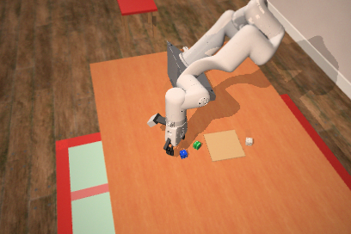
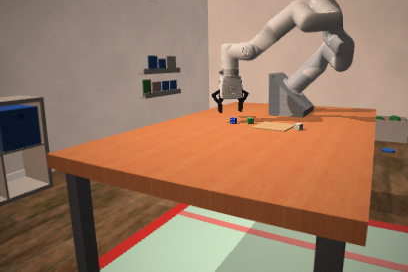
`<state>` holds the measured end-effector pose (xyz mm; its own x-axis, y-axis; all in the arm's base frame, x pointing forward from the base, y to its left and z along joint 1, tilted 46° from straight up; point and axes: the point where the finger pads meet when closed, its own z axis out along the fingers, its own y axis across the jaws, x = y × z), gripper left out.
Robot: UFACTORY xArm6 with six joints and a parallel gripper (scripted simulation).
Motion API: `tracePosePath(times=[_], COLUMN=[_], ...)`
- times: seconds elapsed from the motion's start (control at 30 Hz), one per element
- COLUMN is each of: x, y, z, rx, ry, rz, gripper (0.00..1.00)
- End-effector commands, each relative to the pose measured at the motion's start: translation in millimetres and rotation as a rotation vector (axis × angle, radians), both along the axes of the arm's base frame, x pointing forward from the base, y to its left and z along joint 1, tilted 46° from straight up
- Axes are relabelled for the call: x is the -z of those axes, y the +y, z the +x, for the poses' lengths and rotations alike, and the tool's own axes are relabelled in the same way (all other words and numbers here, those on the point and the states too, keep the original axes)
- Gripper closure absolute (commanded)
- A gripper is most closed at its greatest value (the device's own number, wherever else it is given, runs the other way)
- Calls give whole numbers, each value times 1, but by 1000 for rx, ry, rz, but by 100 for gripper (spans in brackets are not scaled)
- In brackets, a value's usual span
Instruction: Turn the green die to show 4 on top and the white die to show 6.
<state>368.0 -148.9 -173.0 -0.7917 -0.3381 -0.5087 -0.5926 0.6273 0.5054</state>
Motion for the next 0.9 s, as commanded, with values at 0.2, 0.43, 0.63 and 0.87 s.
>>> tracePosePath(times=[0.2, 0.43, 0.63, 0.87], x=[-1, -1, -1, -8], y=[-2, -2, -1, 6], z=[1, 1, 1, -2], rx=[1, 1, 1, 1], ry=[-2, -2, -2, -2], rz=[-3, -3, -3, -3], gripper=[0, 0, 0, 0])
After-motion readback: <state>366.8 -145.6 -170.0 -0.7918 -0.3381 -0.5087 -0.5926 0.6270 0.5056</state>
